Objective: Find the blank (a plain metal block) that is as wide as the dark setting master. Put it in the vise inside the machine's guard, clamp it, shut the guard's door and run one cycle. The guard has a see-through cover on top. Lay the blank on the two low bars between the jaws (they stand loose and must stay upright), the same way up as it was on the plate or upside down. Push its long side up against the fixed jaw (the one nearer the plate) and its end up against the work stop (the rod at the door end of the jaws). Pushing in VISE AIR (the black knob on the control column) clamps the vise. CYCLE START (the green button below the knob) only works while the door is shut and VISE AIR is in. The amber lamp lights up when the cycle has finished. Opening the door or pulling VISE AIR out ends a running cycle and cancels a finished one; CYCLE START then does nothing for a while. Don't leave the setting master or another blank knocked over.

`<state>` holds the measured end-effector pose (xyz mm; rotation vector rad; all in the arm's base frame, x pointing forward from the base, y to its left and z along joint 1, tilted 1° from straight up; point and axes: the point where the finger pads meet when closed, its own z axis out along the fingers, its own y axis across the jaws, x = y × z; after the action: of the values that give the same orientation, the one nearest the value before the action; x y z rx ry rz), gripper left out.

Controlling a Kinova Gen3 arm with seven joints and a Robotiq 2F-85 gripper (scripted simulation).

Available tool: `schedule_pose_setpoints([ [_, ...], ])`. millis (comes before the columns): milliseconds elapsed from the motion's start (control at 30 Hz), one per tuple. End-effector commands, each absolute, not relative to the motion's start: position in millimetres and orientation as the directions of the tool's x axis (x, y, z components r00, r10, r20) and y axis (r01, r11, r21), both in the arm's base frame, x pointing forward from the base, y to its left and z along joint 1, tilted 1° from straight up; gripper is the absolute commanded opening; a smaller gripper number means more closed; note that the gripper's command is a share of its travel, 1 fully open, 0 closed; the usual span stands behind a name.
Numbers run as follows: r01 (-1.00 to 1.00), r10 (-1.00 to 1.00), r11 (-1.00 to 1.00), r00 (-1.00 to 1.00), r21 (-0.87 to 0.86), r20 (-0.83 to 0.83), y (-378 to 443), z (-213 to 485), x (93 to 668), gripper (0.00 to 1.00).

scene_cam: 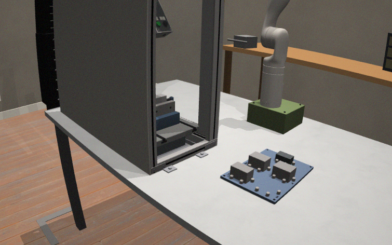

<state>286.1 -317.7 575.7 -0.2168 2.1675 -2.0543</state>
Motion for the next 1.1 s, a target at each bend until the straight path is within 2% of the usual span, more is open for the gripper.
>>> schedule_pose_setpoints([
  [0, -0.006, -0.206, 0.056, -0.979, -0.998, -0.006, -316.0, 576.7, 286.1, 0.1],
  [1067, -0.006, -0.206, 0.056, -0.979, -0.998, -0.006, -316.0, 576.7, 286.1, 0.1],
])
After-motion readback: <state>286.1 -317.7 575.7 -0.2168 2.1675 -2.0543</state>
